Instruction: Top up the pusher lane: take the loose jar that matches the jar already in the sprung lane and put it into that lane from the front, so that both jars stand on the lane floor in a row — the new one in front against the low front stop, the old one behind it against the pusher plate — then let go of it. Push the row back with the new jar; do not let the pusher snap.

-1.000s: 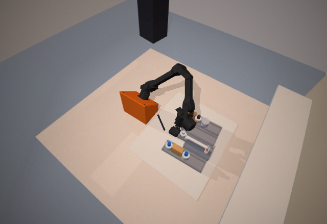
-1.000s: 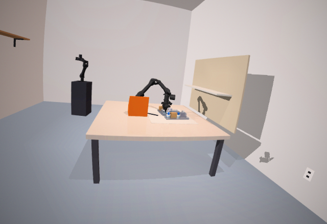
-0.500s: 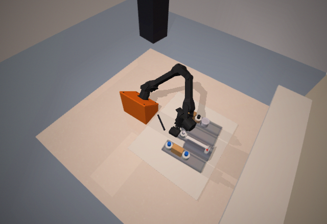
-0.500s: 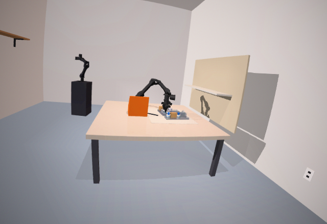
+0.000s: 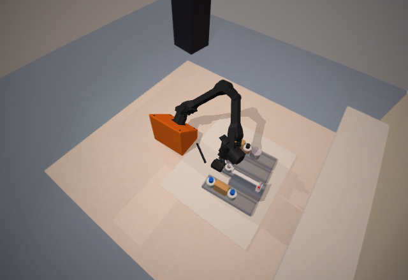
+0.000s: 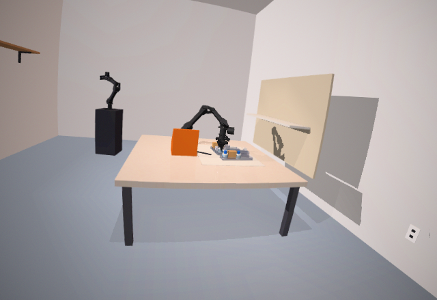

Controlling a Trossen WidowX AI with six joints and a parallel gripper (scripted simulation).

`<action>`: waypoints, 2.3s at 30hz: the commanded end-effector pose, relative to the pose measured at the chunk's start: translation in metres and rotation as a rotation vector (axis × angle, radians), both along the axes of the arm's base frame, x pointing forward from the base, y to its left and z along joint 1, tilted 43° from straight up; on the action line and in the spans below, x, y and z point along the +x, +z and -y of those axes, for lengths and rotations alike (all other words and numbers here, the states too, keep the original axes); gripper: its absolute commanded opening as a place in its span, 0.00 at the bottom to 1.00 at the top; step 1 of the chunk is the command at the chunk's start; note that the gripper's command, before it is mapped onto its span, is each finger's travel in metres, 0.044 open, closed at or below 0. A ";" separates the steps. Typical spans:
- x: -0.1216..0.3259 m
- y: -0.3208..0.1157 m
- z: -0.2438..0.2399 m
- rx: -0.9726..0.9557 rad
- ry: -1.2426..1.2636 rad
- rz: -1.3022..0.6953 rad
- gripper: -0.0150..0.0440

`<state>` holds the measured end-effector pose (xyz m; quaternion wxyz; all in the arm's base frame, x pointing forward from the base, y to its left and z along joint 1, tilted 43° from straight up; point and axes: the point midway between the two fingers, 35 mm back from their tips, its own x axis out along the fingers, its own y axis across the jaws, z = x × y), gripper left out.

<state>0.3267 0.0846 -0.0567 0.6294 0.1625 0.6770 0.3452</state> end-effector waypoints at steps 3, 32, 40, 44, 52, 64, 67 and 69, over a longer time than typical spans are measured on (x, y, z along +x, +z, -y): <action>0.004 0.000 -0.003 0.011 -0.004 0.014 0.25; 0.001 -0.006 -0.008 0.012 -0.004 0.014 0.25; 0.001 -0.007 -0.009 0.012 -0.004 0.014 0.25; 0.000 -0.008 -0.010 0.012 -0.004 0.014 0.25; -0.001 -0.010 -0.011 0.012 -0.004 0.014 0.25; -0.002 -0.012 -0.013 0.012 -0.004 0.014 0.25; -0.002 -0.012 -0.013 0.012 -0.004 0.014 0.25; -0.003 -0.012 -0.013 0.012 -0.004 0.014 0.25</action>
